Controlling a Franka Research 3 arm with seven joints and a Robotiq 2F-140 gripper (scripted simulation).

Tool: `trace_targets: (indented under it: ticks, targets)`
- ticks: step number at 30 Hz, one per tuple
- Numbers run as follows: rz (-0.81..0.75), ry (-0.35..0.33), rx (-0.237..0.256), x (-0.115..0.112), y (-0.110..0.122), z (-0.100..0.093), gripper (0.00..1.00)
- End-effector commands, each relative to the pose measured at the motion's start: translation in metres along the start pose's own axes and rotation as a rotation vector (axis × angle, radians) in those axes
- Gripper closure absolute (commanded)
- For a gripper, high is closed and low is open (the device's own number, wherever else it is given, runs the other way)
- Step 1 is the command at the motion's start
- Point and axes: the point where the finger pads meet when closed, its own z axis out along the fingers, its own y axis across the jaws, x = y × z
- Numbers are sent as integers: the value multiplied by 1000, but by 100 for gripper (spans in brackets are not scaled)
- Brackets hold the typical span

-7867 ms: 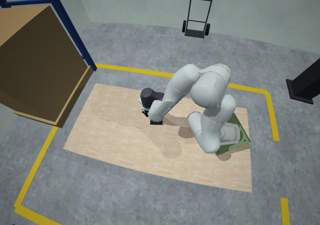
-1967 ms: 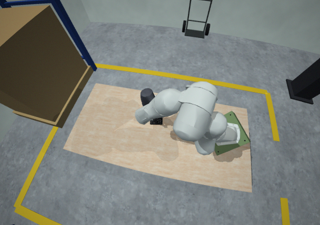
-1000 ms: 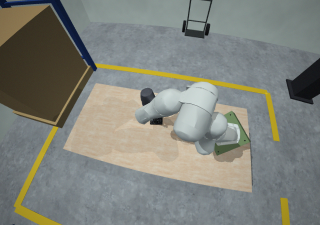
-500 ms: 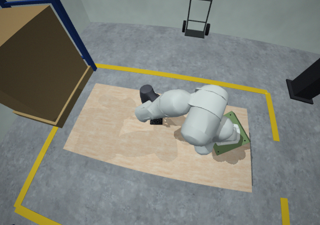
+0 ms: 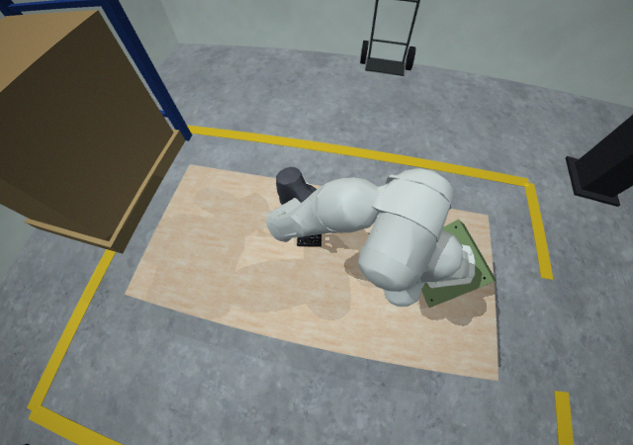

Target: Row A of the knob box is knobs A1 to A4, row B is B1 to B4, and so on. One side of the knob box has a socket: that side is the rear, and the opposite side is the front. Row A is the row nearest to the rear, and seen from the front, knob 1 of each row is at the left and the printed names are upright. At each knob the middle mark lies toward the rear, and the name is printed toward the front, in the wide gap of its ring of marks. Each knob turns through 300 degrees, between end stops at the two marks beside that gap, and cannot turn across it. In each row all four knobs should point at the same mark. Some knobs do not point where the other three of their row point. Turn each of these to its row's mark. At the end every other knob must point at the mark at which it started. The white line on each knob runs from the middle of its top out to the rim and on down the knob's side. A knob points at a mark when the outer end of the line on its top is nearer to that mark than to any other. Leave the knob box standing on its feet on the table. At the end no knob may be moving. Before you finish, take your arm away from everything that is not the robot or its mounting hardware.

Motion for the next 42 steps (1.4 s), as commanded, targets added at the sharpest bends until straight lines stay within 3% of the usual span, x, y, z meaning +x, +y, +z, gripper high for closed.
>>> trace_targets:
  ticks: [1,3,6,42]
  targets:
    - [-38,1,-1,0,1,-2,88]
    - [-38,1,-1,0,1,-2,88]
    - [-193,2,1,0,1,-4,88]
    - [-854,6,3,-1,1,-14,88]
